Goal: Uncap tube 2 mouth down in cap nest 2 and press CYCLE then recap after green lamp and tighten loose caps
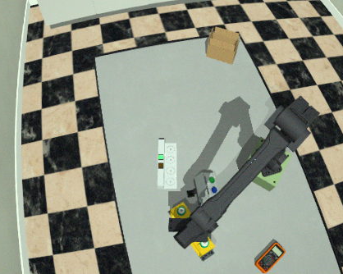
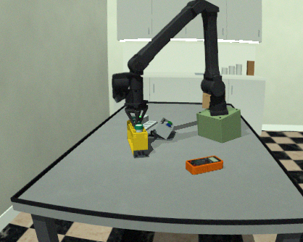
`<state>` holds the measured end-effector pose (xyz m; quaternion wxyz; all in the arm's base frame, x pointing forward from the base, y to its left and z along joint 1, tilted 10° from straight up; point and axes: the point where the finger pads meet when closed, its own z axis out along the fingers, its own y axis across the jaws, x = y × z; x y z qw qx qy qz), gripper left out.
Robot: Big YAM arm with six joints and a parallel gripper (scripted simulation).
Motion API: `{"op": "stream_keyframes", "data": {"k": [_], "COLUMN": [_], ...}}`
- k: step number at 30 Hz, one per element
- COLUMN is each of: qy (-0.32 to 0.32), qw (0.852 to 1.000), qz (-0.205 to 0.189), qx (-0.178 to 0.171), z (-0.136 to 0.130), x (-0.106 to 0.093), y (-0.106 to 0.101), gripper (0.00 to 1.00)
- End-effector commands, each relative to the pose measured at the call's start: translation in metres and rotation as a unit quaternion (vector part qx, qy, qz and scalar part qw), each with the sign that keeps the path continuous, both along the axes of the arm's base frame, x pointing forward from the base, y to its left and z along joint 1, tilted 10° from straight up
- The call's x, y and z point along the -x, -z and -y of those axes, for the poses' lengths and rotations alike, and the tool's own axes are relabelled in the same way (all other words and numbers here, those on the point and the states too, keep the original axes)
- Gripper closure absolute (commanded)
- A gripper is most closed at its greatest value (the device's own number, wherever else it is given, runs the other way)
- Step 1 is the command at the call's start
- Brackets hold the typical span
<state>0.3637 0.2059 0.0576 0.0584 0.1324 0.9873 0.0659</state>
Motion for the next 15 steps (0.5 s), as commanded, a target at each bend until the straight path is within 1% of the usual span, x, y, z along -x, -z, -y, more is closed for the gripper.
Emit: {"op": "stream_keyframes", "data": {"k": [1,2,3,4,5,8,10,11,12,13,14,15], "qy": [-0.136,-0.140,-0.178,-0.180,-0.220,-0.220,-0.299,-0.325,-0.338,-0.366,-0.376,-0.407], "qw": [0.990,0.990,0.983,0.983,0.974,0.974,0.952,0.943,0.939,0.928,0.924,0.910], "qz": [0.030,0.031,0.036,0.036,0.041,0.041,0.051,0.054,0.056,0.059,0.061,0.064], "qx": [0.006,0.007,0.012,0.013,0.019,0.019,0.031,0.035,0.037,0.042,0.042,0.048], "z": [-0.0125,-0.0125,-0.0125,-0.0125,-0.0126,-0.0125,-0.0126,-0.0126,-0.0125,-0.0126,-0.0125,-0.0126], "x": [-0.0189,-0.0190,-0.0189,-0.0190,-0.0190,-0.0190,-0.0190,-0.0190,-0.0190,-0.0190,-0.0190,-0.0190], "y": [-0.0119,-0.0119,-0.0119,-0.0119,-0.0120,-0.0120,-0.0120,-0.0120,-0.0120,-0.0120,-0.0120,-0.0120], "gripper": [0.51,0.51,0.51,0.51,0.51,0.51,0.51,0.51,0.51,0.51,0.51,0.51]}}
